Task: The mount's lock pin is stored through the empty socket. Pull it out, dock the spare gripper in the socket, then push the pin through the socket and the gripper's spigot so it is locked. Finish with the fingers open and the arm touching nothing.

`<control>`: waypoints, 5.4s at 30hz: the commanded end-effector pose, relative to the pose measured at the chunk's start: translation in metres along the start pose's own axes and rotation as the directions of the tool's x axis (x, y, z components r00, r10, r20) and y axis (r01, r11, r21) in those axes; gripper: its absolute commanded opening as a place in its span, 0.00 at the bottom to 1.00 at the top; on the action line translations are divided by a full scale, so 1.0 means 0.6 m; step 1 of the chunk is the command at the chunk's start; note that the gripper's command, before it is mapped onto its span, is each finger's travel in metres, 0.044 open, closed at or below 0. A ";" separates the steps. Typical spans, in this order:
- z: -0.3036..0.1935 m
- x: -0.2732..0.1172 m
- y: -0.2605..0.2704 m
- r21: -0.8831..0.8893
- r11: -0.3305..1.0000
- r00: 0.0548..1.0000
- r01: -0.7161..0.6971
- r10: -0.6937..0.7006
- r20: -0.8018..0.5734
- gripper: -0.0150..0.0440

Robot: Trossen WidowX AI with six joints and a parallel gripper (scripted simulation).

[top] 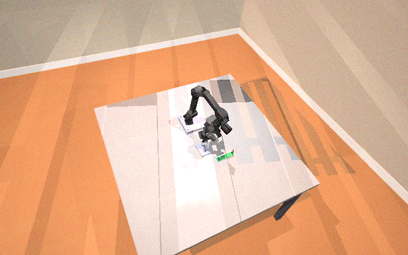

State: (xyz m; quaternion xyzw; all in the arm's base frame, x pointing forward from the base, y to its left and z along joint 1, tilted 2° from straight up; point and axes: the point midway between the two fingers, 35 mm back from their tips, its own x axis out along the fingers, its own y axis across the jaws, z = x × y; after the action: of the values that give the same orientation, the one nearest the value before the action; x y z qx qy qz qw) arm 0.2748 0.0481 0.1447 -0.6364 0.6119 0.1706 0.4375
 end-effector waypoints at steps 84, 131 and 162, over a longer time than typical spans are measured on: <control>0.060 0.021 0.035 -0.402 0.912 0.960 0.079 -0.179 -0.216 0.25; 0.006 -0.028 0.023 -0.435 0.899 0.956 0.059 -0.176 -0.233 1.00; -0.055 -0.081 0.006 -0.456 0.875 0.963 0.160 -0.241 -0.123 1.00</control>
State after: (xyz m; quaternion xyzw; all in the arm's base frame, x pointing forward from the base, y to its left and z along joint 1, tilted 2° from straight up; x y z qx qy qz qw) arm 0.2515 0.0553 0.1909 -0.7875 0.5307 0.2024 0.2394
